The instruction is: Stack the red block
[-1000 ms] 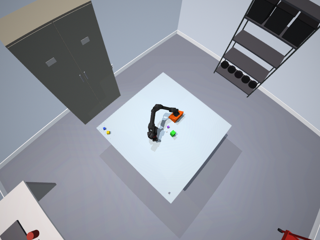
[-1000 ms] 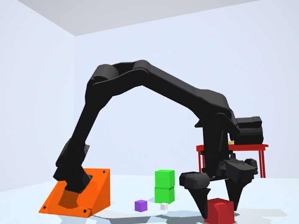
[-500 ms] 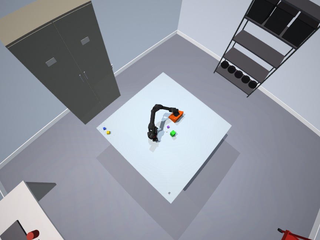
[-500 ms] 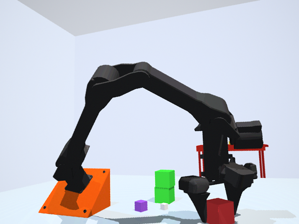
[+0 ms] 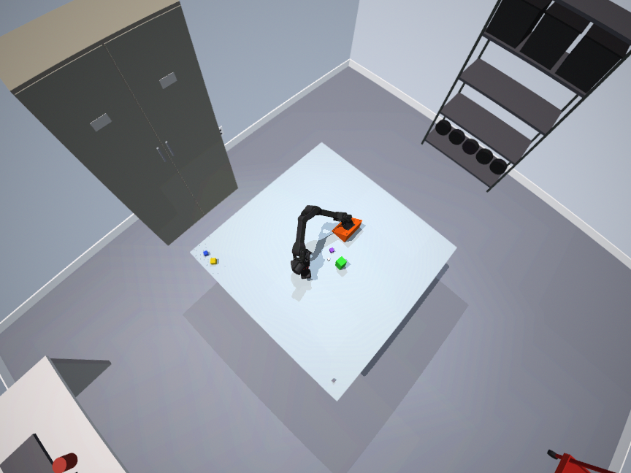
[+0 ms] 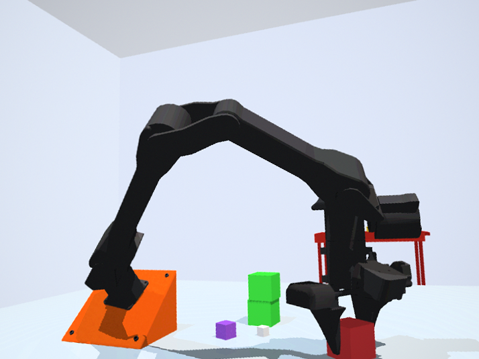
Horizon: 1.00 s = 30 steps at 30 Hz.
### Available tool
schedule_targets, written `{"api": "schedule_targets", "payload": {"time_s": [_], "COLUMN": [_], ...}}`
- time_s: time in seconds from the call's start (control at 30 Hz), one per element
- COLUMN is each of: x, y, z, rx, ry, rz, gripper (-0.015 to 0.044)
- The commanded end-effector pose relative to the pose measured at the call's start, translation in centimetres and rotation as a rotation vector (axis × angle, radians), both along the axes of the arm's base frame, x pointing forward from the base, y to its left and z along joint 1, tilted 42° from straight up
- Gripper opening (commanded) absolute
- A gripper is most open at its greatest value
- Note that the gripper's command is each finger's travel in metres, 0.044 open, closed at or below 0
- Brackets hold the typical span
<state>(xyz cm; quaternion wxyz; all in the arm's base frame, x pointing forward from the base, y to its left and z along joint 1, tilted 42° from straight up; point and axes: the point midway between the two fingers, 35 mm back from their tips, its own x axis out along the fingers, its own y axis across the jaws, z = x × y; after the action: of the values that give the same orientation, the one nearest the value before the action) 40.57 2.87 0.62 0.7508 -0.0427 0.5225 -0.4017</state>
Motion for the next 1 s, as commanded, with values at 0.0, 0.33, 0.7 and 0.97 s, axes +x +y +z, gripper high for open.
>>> {"api": "schedule_targets", "payload": {"time_s": [0.0, 0.33, 0.7, 0.97], "x": [0.0, -0.2, -0.8, -1.3], "y": [-0.1, 0.9, 4.2, 6.5], "z": [0.0, 1.1, 4.8, 7.4], "rx": [-0.005, -0.004, -0.002, 0.000], "ry": [0.003, 0.003, 0.004, 0.005], "rz": [0.002, 0.002, 0.002, 0.002], "gripper": [0.0190, 0.0026, 0.0000, 0.0000]}}
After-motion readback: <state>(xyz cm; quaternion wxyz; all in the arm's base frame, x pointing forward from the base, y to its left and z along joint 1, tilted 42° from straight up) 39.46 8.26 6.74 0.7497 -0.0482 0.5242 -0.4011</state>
